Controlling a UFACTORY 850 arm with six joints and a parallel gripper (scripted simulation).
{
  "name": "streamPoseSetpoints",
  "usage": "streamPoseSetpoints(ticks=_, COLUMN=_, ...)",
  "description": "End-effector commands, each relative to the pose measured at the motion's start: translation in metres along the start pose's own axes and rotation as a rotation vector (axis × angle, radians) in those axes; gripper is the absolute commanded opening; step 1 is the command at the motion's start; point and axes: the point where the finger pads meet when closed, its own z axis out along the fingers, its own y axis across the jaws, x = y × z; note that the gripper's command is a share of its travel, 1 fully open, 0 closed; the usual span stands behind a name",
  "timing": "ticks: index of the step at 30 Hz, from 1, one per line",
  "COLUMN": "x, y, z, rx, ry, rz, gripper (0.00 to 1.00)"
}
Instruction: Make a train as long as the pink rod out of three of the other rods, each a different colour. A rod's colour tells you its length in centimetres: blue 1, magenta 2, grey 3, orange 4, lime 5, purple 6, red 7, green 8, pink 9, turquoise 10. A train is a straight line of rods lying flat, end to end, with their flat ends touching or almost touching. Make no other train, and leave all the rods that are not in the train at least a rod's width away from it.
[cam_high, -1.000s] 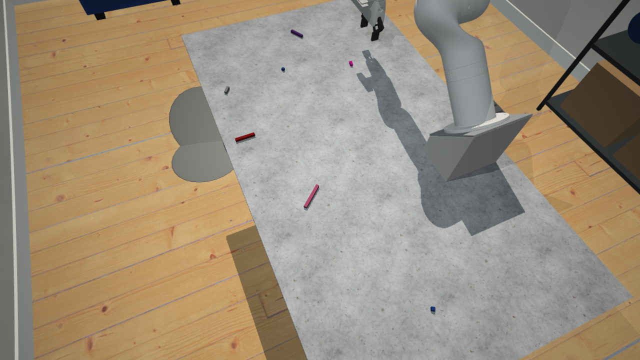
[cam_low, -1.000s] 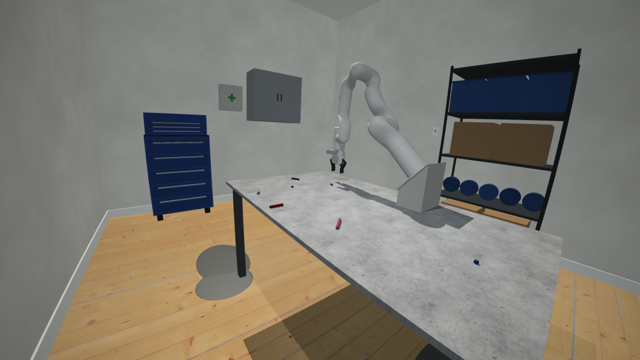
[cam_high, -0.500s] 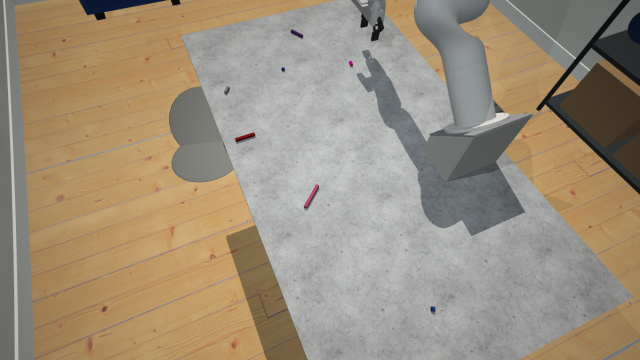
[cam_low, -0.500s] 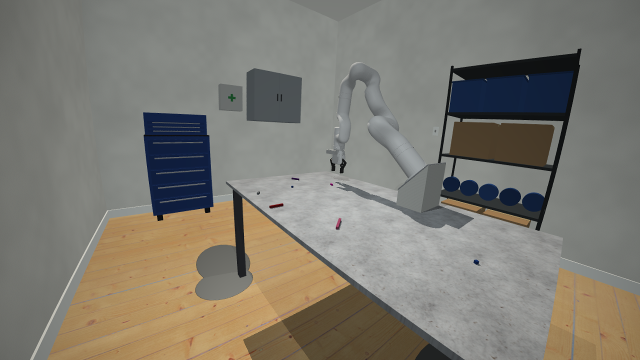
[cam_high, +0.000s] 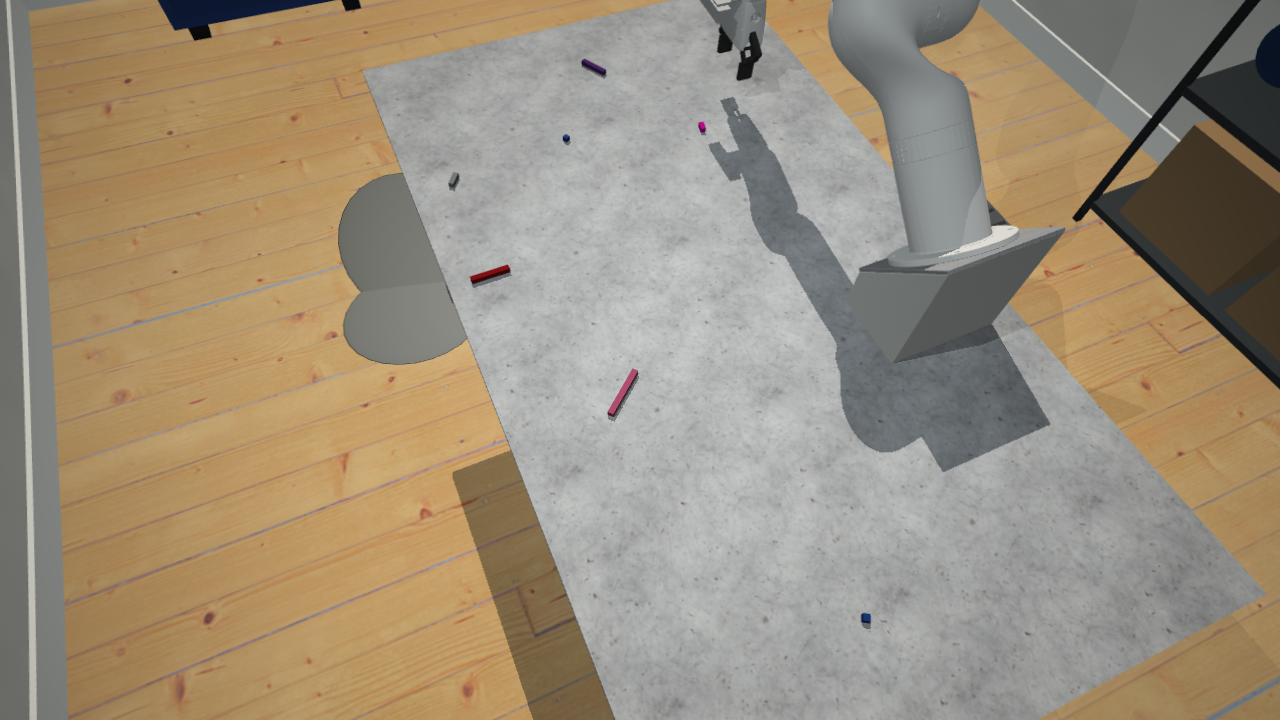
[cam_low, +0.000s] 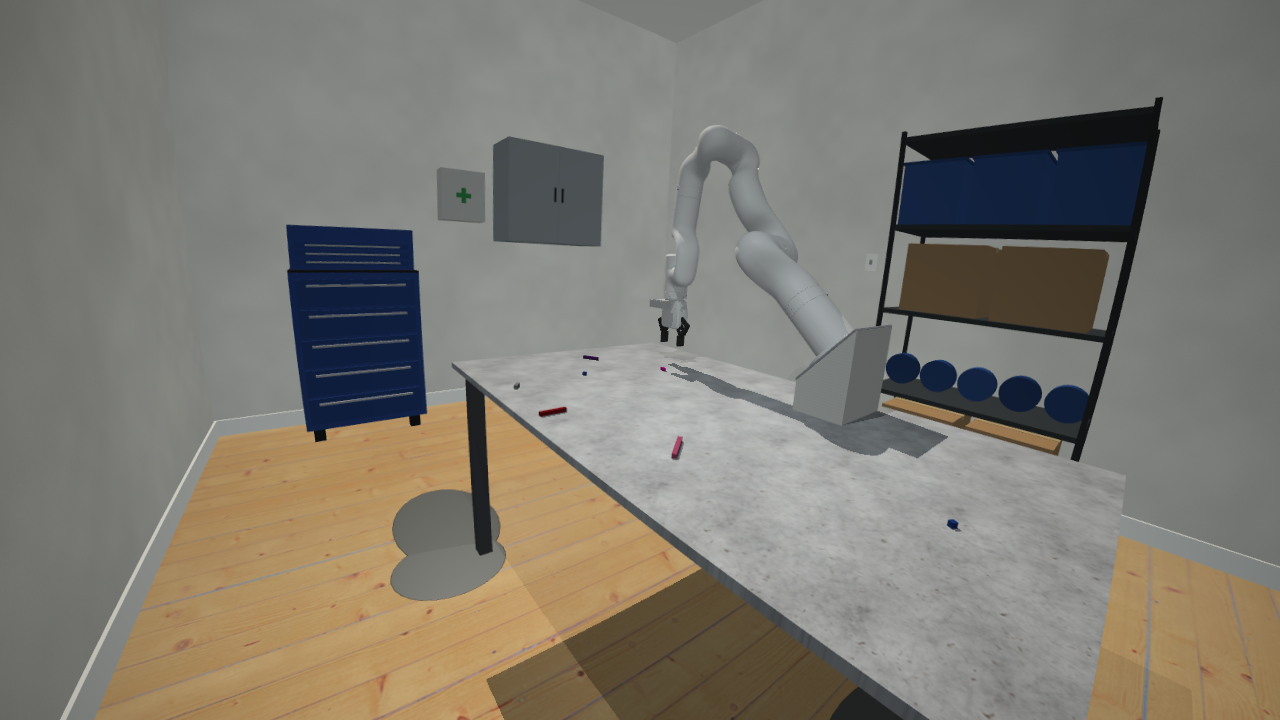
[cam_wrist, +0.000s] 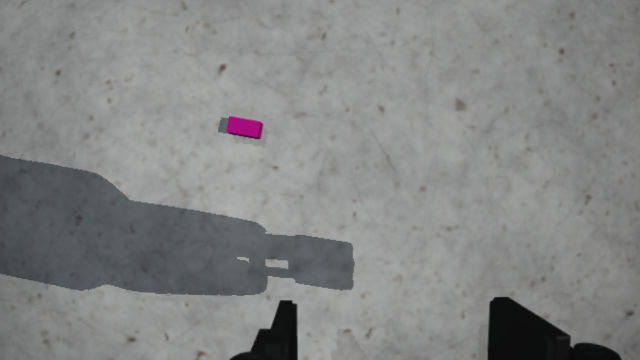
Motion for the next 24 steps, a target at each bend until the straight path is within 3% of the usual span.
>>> streamPoseSetpoints(ticks=1, x=0.023, y=0.036, z=0.002, rx=-0.01, ry=-0.007, rz=0.138, gripper=1.0)
streamPoseSetpoints(ticks=9, x=0.066, y=0.082, z=0.004, rx=-0.016, ry=-0.008, rz=0.353, gripper=1.0)
streamPoseSetpoints(ticks=11, x=0.066, y=0.082, z=0.004, rx=-0.016, ry=-0.008, rz=0.353, gripper=1.0)
streamPoseSetpoints(ticks=12, x=0.083, y=0.097, z=0.005, rx=-0.016, ry=-0.007, rz=0.432, gripper=1.0)
streamPoseSetpoints(ticks=24, x=0.157, y=0.142, z=0.001, rx=-0.001, ry=0.001, rz=0.735, gripper=1.0)
